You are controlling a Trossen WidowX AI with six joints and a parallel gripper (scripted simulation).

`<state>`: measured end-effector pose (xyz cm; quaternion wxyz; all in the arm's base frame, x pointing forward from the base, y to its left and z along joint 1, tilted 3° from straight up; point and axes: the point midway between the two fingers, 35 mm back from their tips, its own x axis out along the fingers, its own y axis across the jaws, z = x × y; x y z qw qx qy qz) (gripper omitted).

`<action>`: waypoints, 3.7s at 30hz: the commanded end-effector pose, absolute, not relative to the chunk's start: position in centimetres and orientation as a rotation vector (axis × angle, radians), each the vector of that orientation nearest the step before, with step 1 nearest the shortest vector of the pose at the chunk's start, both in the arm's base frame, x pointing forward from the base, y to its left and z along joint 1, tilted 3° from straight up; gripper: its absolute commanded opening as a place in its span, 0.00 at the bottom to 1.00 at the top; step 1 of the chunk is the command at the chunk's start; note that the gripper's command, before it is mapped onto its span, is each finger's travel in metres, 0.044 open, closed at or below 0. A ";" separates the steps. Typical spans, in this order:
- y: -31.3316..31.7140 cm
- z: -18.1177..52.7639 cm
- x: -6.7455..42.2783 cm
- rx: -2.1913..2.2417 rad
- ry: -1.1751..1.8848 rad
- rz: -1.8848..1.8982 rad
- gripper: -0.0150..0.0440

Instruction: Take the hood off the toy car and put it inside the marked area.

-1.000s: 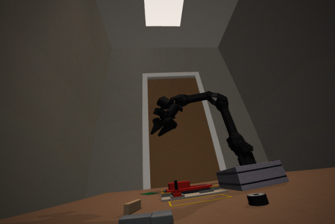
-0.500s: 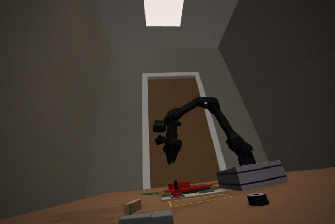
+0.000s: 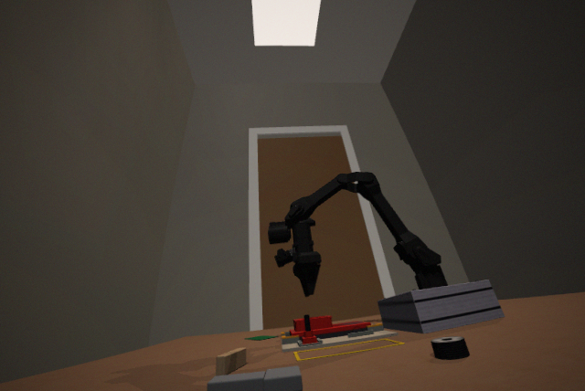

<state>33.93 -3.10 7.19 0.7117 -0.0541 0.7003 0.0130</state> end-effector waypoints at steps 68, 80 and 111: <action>-3.7 3.0 34.0 -0.118 1.557 0.022 1.00; -3.8 2.3 34.0 -0.118 1.557 0.022 1.00; -3.9 0.9 34.0 -0.118 1.557 0.021 1.00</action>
